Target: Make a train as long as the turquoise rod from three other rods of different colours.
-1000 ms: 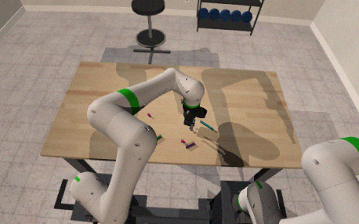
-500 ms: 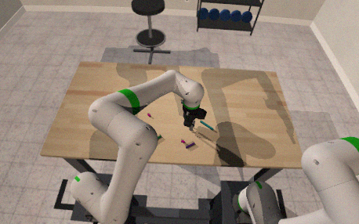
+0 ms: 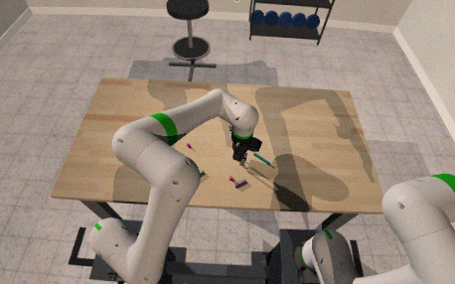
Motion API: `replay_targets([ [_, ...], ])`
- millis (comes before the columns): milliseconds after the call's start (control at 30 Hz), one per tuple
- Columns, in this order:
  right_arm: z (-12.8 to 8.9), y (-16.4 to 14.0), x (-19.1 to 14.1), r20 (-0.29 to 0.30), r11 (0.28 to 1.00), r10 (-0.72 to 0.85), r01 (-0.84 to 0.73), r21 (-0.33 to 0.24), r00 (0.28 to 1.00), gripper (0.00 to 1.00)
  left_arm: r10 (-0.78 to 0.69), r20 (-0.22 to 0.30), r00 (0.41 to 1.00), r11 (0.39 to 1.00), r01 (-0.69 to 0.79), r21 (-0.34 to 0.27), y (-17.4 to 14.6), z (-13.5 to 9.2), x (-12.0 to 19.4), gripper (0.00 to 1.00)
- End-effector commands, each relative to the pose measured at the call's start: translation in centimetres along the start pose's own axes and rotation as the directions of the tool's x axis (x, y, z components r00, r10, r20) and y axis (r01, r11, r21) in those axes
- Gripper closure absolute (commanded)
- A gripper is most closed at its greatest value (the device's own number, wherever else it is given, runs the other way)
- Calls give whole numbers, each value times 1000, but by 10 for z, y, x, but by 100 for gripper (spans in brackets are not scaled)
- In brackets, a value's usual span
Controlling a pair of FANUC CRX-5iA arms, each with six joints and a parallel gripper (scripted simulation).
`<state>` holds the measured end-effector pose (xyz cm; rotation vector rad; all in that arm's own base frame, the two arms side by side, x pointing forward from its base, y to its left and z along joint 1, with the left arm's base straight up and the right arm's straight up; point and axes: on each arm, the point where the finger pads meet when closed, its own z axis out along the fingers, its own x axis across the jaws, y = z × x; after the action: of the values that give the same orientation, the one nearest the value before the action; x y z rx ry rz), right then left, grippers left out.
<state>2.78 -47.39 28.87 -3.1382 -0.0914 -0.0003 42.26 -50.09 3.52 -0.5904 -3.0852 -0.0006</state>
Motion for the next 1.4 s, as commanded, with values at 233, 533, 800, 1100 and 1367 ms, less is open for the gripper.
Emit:
replay_targets([
  [233,-1,0,0,0,1000,0,0,-2,1000,0,0,2,1000,1000,0,1,0,-1,-1,46],
  [533,-1,0,0,0,1000,0,0,-2,1000,0,0,2,1000,1000,0,1,0,4,-1,46],
  [800,-1,0,0,0,1000,0,0,-2,1000,0,0,2,1000,1000,0,1,0,10,-1,46],
  [1100,-1,0,0,0,1000,0,0,-2,1000,0,0,2,1000,1000,0,1,0,14,-1,46],
  [1367,-1,0,0,0,1000,0,0,-2,1000,0,0,2,1000,1000,0,1,0,14,-1,46],
])
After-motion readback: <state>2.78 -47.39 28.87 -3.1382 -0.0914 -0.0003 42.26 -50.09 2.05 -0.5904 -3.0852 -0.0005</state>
